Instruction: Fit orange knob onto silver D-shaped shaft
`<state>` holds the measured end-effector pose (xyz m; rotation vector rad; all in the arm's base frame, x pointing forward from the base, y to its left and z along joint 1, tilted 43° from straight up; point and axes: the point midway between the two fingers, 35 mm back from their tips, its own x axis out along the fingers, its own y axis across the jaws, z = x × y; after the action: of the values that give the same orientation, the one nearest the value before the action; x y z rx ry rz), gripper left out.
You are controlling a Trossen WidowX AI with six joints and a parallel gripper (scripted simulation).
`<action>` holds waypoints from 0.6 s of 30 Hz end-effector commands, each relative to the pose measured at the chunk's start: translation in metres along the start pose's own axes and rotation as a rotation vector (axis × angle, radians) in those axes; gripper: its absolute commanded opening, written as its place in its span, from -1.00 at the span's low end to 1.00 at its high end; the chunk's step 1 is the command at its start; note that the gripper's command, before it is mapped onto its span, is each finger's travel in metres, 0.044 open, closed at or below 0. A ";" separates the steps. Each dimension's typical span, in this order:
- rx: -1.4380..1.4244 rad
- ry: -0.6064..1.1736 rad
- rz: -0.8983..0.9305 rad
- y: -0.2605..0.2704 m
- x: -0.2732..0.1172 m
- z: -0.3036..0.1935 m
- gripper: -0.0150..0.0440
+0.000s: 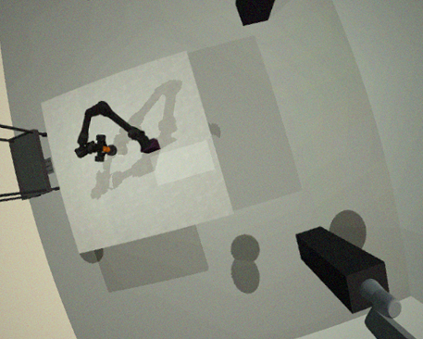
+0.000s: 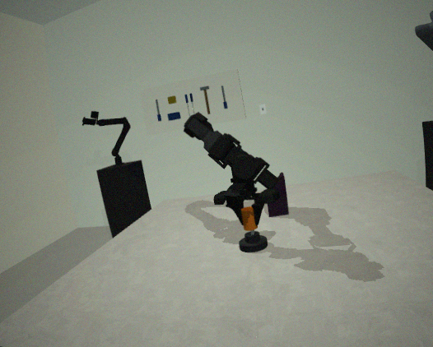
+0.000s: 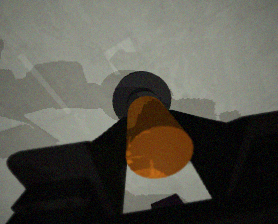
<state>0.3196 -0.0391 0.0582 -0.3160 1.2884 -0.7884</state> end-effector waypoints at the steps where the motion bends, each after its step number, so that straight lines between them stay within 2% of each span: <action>1: -0.006 -0.002 -0.002 0.000 0.001 0.000 -0.49; 14: -0.006 -0.002 -0.002 0.000 -0.004 -0.004 -0.49; 18: 0.082 -0.002 -0.002 0.000 -0.004 -0.004 -0.49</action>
<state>0.3159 -0.0371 0.0580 -0.2999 1.2813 -0.8090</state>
